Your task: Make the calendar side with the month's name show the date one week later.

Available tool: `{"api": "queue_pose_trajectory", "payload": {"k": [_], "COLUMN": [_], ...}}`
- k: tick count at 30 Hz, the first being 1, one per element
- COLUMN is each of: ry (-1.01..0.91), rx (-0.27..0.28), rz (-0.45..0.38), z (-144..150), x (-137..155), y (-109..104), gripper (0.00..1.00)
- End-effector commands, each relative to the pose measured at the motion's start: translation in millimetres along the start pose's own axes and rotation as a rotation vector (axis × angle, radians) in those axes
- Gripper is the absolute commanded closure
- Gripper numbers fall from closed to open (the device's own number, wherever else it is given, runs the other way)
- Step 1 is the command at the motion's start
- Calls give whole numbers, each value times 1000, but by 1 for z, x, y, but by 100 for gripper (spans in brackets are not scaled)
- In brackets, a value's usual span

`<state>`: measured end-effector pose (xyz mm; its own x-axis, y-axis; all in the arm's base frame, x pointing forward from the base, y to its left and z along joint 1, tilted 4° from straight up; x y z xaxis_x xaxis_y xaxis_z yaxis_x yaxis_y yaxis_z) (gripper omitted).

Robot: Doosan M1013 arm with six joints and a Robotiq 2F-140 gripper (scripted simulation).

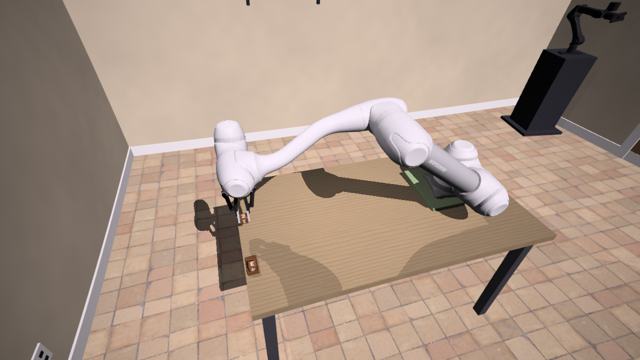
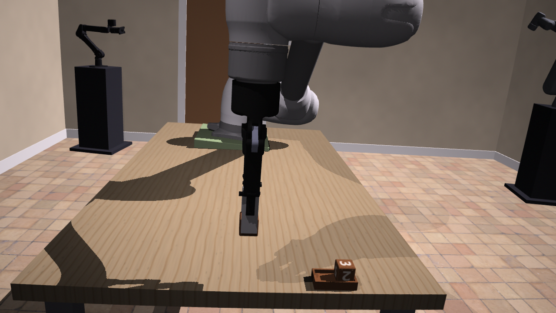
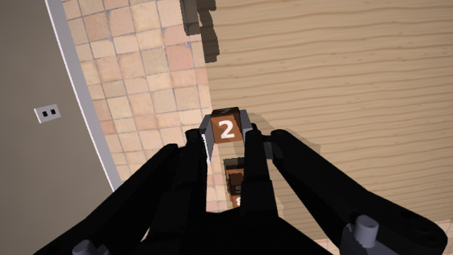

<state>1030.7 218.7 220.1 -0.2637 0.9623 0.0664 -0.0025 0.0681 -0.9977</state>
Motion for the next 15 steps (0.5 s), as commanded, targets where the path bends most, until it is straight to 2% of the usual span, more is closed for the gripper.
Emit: {"api": "queue_pose_trajectory", "payload": {"k": [1,11,15], "ry": [0,-84,-250], "rx": [0,0,0], "rz": [0,0,0], "z": [0,0,-1], "x": [0,4,11], "y": [0,-1,-1], "gripper": [75,75,75]}}
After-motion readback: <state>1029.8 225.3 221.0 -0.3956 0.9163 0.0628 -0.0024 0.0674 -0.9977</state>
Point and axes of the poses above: the point where the finger pads meet when closed, its own y axis out along the fingers, its own z axis across the jaws, x = y × z, the point moved 9 cm from there along -y, back along the fingers, and after that the axes turned 4 degrees about -y, right-handed, at the moved point
